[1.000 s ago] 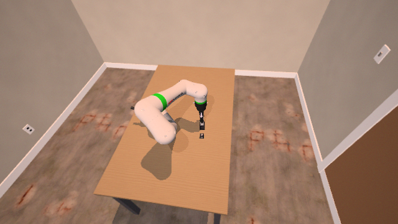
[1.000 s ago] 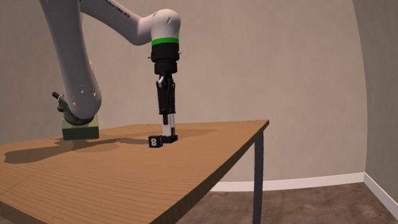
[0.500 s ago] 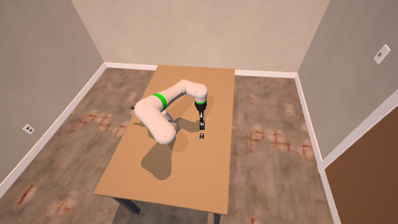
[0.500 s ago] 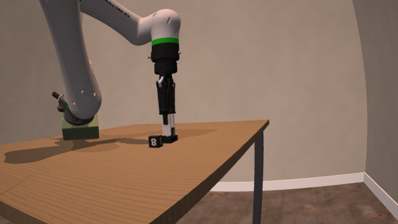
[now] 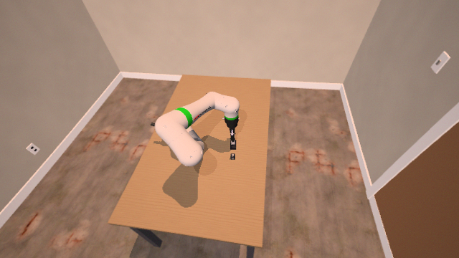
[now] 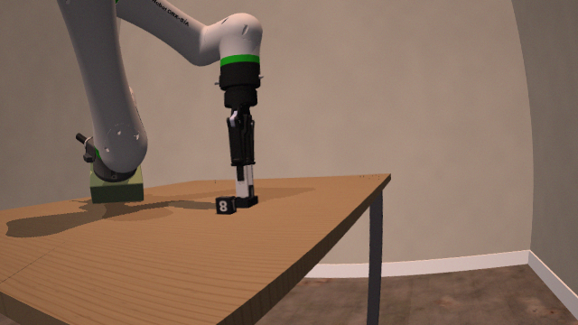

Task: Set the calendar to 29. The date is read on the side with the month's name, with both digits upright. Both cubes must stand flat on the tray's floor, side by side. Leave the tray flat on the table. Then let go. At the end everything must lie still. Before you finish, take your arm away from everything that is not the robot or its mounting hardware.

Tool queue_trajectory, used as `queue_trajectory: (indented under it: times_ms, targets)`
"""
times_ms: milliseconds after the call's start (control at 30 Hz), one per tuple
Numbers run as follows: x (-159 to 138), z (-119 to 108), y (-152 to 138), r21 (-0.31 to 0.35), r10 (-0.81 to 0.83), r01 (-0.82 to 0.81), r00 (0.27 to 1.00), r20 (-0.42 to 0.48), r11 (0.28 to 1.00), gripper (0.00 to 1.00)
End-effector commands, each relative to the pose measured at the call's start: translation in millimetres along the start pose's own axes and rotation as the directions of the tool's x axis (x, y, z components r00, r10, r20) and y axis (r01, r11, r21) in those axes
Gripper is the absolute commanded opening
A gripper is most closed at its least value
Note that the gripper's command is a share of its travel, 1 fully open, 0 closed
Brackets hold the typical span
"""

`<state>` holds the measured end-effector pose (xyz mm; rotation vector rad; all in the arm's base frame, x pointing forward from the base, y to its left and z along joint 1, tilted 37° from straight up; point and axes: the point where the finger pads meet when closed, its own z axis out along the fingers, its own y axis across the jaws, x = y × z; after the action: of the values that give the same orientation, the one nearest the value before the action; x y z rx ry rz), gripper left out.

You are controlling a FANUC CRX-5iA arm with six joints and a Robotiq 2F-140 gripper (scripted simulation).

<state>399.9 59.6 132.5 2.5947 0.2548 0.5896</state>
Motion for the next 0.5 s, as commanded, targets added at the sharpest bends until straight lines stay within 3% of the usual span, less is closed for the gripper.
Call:
queue_trajectory:
  times_ms: [0, 467]
  targets:
    - [0.1, -0.2, -0.1, 0.000, 0.000, 0.000, 1.000, 0.000, 1.000, 0.22]
    - [0.1, -0.2, -0.1, 0.000, 0.000, 0.000, 1.000, 0.000, 1.000, 0.29]
